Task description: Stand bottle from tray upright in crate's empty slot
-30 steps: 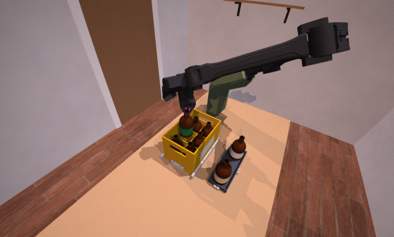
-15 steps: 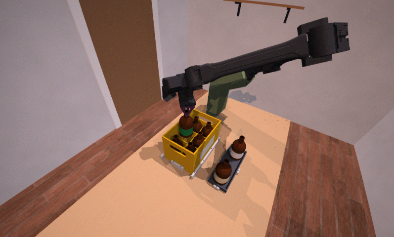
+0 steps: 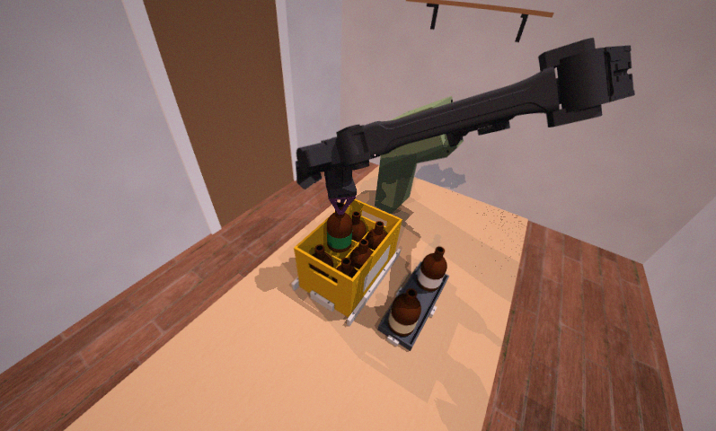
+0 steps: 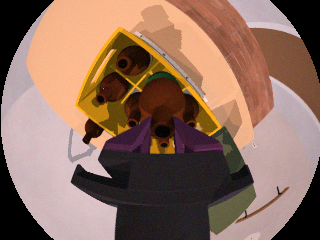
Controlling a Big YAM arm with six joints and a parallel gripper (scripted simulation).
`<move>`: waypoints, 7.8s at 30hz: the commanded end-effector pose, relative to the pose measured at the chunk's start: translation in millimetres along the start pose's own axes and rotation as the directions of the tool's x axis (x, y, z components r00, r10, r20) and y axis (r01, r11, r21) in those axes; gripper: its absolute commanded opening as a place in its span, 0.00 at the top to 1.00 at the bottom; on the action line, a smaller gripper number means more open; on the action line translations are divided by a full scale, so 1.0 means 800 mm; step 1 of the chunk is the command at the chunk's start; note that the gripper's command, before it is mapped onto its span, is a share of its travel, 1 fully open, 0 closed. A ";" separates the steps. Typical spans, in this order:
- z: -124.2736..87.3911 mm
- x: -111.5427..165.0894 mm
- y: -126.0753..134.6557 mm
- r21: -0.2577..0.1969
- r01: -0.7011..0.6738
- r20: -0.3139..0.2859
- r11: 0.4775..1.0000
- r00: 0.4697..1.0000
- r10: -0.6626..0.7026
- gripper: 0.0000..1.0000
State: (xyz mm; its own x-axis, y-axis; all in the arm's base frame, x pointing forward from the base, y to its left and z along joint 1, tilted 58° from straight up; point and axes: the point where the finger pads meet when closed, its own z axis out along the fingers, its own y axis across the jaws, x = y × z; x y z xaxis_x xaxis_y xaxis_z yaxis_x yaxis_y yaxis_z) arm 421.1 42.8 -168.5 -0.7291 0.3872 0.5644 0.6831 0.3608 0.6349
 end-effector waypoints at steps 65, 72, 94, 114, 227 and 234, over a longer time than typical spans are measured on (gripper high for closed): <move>0.038 0.002 -0.010 -0.007 -0.034 0.001 0.999 0.999 0.034 1.00; 0.038 0.002 -0.010 -0.007 -0.034 0.001 0.999 0.999 0.034 1.00; 0.046 0.004 -0.011 -0.003 -0.030 -0.004 1.000 1.000 0.030 1.00; 0.068 0.002 -0.011 -0.004 -0.033 -0.001 0.999 0.999 0.033 1.00; 0.100 -0.002 -0.011 -0.008 -0.038 0.005 0.999 0.999 0.038 1.00; 0.109 0.002 -0.010 -0.002 -0.032 -0.003 0.999 0.999 0.032 1.00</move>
State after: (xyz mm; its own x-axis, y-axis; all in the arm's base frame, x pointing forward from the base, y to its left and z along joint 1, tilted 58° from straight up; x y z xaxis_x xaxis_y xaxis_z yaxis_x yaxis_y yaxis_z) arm 427.0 112.8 -212.5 -0.7275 0.3914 0.5635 0.6844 0.3560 0.6363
